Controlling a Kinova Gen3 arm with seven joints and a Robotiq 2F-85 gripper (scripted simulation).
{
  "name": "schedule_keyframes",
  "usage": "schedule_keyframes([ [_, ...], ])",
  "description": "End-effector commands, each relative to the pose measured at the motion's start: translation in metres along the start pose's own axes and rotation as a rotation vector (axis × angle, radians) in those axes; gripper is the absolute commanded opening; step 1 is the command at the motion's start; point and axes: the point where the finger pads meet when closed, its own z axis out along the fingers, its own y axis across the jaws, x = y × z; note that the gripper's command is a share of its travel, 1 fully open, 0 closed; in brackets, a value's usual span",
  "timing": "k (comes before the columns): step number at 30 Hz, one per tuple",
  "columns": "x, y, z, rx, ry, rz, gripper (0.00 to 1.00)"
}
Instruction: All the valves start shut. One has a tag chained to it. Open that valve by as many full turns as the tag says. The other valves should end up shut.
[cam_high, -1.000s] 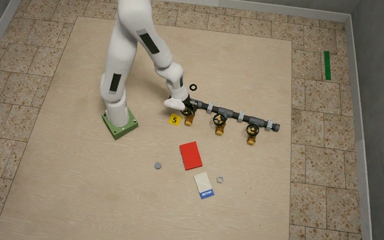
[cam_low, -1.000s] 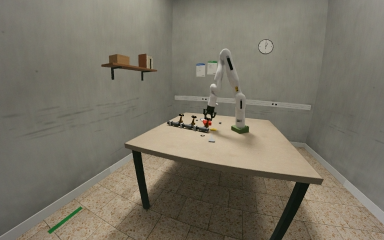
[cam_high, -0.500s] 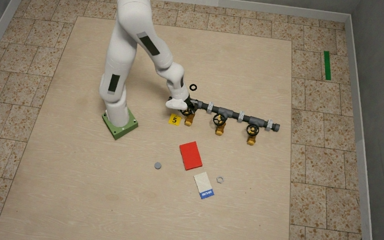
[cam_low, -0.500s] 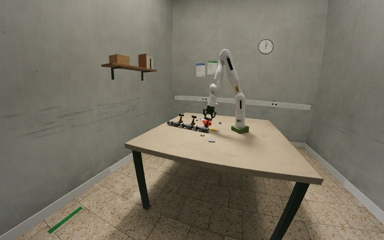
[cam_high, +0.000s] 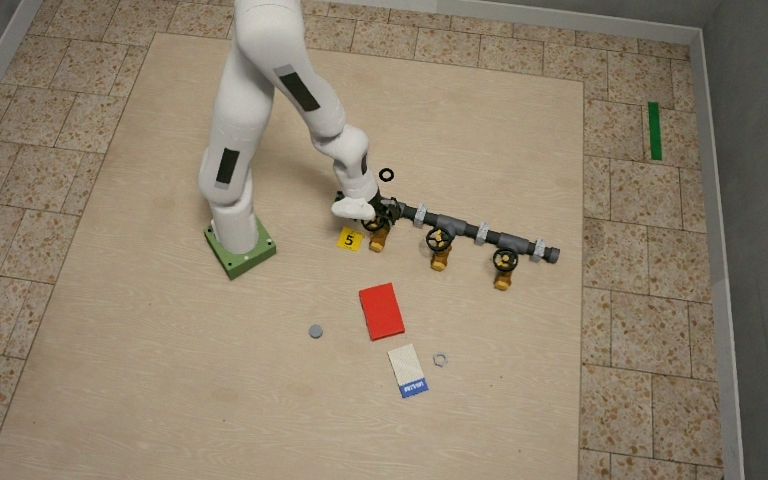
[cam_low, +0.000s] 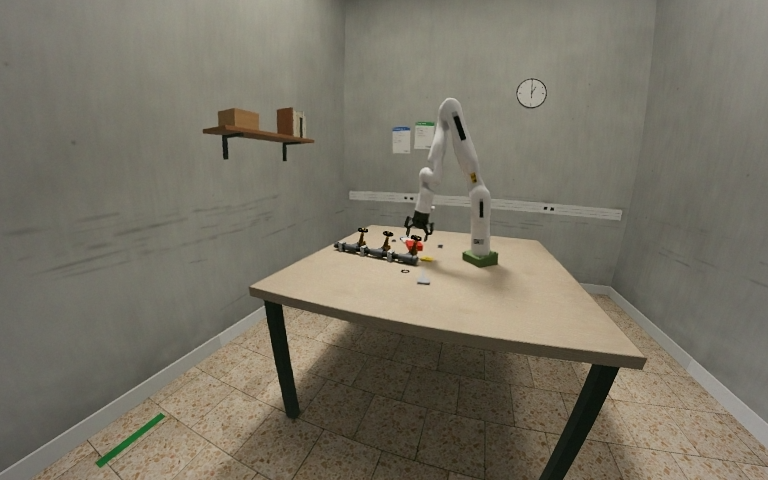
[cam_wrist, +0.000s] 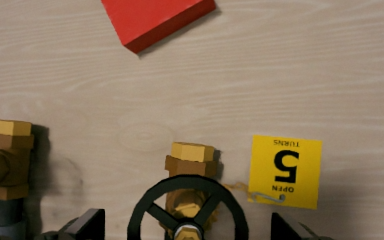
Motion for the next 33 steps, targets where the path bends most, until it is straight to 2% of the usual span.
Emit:
schedule_keyframes([
  [1, -0.0001, -0.0004, -0.0003, 0.001, 0.0, 0.0, 1.0],
  [23, -0.0001, -0.0004, -0.0003, 0.001, 0.0, 0.008, 1.0],
  [33, -0.0001, -0.0004, -0.0003, 0.001, 0.0, 0.094, 1.0],
])
